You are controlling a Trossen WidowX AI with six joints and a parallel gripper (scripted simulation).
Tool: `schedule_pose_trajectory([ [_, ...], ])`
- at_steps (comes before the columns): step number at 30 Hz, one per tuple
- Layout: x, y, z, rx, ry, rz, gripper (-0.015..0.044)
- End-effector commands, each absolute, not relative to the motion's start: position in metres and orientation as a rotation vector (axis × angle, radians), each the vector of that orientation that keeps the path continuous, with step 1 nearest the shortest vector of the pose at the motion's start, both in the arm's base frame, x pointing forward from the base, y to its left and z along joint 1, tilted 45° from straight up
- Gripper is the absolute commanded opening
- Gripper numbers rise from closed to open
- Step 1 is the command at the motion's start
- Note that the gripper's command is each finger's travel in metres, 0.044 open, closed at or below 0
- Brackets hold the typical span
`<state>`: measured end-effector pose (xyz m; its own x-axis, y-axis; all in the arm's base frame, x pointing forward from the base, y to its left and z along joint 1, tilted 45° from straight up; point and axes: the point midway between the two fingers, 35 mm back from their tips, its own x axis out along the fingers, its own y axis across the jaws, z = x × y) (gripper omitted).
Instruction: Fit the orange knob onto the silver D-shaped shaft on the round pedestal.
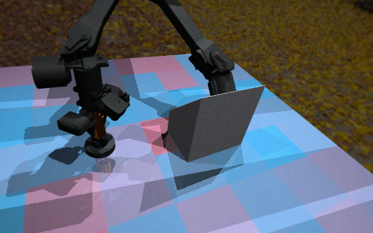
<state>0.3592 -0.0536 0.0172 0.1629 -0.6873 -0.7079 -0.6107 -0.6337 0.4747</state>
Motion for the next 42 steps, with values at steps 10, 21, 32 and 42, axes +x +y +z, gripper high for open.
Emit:
schedule_pose_trajectory([
  [10,0.3588,-0.0519,0.021,2.334,-1.303,-1.487,0.0],
  [21,0.3593,-0.0509,0.0188,2.202,-1.088,-1.541,0.0],
  [32,0.3598,-0.0541,0.0176,2.202,-1.088,-1.541,0.0],
  [42,0.3592,-0.0518,0.0209,2.202,-1.088,-1.541,0.0],
])
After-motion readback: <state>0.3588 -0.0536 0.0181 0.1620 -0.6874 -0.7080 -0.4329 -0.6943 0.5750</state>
